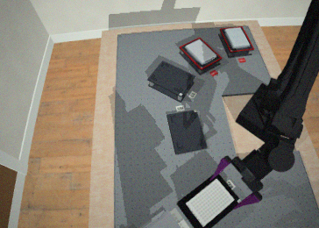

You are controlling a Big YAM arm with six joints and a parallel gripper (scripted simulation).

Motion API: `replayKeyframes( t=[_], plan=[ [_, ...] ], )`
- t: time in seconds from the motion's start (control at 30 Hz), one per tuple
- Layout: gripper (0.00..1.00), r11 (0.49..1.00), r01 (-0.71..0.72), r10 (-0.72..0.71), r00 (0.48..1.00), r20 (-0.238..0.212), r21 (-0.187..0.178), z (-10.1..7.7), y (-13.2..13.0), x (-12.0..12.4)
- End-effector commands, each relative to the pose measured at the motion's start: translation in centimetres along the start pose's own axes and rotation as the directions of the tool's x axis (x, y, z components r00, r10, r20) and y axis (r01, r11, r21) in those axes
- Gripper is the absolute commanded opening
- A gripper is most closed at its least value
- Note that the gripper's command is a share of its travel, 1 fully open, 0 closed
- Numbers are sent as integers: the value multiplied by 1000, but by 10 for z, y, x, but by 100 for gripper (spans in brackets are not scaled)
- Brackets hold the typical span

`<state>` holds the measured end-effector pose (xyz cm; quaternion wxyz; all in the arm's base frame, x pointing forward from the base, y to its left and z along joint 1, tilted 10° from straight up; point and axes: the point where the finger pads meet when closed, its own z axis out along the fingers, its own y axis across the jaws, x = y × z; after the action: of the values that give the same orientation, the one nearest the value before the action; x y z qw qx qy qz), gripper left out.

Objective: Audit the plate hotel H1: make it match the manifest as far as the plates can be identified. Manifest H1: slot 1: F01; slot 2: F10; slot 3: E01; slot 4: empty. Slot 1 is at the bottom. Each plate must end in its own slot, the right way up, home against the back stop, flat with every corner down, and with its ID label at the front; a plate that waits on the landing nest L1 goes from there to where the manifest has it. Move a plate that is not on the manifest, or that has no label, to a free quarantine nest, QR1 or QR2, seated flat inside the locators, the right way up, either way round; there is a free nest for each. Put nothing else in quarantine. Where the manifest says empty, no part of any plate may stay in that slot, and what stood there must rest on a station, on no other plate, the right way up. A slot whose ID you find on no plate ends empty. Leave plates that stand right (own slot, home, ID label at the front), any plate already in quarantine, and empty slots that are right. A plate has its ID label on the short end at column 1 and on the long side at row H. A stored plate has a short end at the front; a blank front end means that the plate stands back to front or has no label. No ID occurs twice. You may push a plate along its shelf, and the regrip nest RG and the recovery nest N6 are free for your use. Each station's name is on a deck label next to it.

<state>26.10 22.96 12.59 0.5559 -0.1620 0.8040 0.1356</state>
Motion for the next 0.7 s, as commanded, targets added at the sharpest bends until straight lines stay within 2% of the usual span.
replayKeyframes(
  t=[0.0,0.17,0.2,0.5,0.67],
  plan=[
    [100,1000,-23,23,999,44,-7,2,4,-20],
    [100,1000,-23,23,999,44,-7,2,4,-20],
    [100,1000,-7,7,1000,27,6,4,-4,-3],
    [100,1000,-5,5,1000,24,6,19,-4,24],
    [100,1000,-13,13,1000,25,5,16,-2,28]
  ],
)
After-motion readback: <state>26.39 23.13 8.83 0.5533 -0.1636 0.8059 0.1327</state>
